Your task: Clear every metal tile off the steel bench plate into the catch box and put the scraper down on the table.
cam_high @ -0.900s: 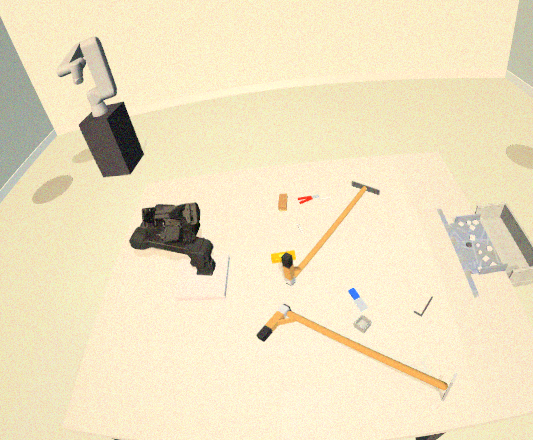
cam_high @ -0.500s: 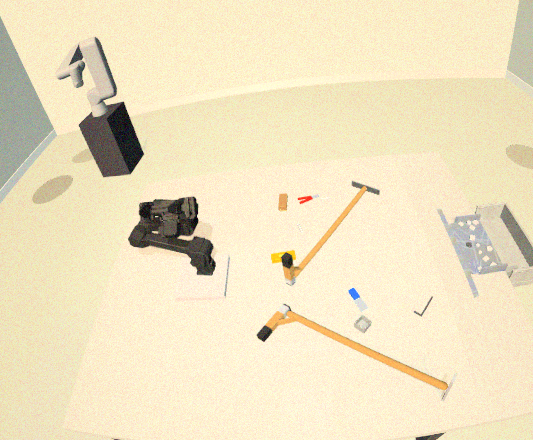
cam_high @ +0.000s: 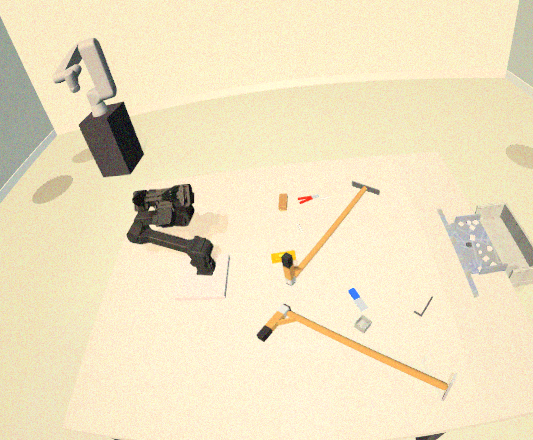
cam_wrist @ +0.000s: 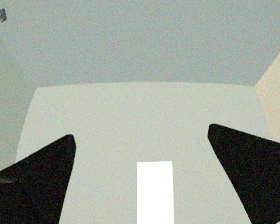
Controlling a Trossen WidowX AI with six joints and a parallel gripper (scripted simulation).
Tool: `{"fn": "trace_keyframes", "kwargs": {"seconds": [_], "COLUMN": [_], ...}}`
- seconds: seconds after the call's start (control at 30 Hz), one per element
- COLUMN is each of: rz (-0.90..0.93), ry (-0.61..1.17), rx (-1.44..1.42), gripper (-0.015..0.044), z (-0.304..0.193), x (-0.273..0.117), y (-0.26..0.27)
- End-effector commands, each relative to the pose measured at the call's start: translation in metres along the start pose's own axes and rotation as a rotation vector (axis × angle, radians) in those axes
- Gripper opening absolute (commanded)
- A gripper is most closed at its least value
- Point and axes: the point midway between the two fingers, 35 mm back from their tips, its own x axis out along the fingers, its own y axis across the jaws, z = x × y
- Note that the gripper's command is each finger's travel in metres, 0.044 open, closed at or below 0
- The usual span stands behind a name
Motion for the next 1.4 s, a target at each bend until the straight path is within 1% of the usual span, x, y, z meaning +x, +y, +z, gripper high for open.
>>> {"fn": "trace_keyframes", "kwargs": {"seconds": [0.0,0.53,0.7,1.37], "rz": [0.001,-0.002,-0.089,-0.366], "ry": [0.001,0.002,0.050,0.217], "rx": [-0.003,-0.002,-0.047,-0.411], "gripper": [0.0440,0.0440,0.0440,0.0440], "z": [-0.010,-0.040,-0.050,-0.080], "x": [0.009,0.034,0.035,0.032], "y": [0.000,-0.005,-0.030,-0.096]}}
